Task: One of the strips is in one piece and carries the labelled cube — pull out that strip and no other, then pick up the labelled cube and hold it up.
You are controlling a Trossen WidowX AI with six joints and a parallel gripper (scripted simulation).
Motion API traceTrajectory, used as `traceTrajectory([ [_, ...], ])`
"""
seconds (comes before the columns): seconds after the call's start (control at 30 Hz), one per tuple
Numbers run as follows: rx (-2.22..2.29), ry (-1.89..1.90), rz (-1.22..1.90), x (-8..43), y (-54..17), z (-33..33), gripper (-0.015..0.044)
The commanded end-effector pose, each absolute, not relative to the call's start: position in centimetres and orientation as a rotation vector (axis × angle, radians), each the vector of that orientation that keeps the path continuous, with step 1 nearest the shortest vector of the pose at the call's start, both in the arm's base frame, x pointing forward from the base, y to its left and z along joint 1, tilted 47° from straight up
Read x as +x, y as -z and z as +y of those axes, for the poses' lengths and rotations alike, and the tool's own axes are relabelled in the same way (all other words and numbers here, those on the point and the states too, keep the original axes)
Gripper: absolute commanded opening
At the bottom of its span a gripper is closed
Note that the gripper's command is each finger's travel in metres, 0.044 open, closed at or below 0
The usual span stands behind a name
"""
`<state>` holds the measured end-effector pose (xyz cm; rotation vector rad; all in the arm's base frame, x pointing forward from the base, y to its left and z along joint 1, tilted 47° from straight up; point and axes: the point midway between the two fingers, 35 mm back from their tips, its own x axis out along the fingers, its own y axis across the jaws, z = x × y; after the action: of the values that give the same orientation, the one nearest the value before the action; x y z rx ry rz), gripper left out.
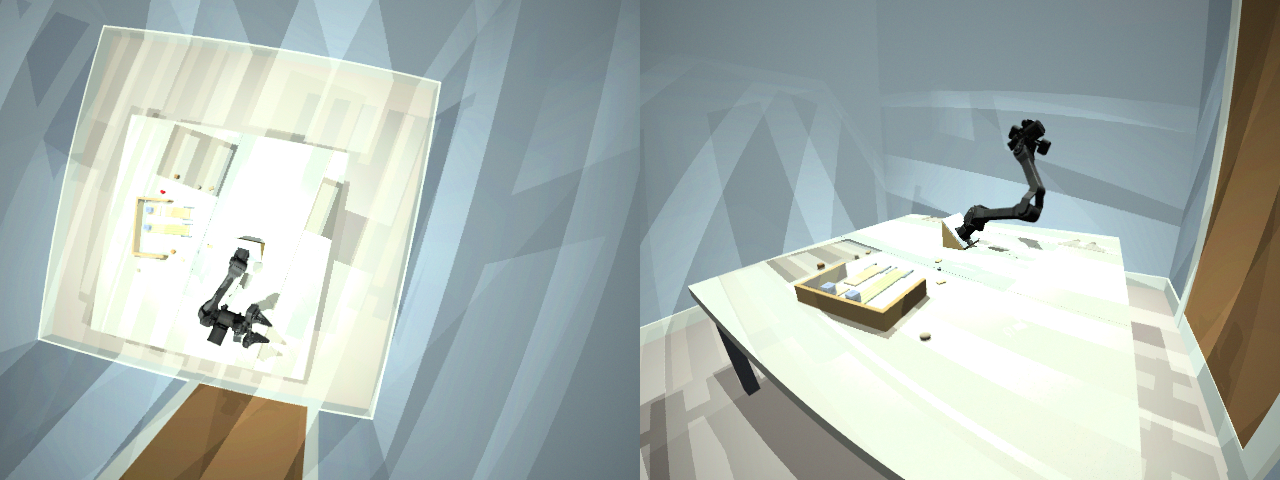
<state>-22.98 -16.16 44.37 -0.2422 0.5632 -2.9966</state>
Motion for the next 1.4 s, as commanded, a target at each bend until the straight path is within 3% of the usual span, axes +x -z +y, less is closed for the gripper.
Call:
traceTrajectory([
  [0.0, -0.243, 2.987, 0.563, -22.9, -44.3, -16.4, 0.0400],
  [0.33, -0.236, 2.444, 0.529, -17.4, -39.5, -28.4, 0.0400],
  [0.73, -0.118, 1.753, 0.475, -3.3, -31.4, -37.7, 0.0400],
  [1.03, 0.039, 1.240, 0.463, 9.2, -24.5, -38.3, 0.0400],
  [1.37, 0.285, 0.636, 0.487, 22.5, -17.0, -31.4, 0.0400],
])
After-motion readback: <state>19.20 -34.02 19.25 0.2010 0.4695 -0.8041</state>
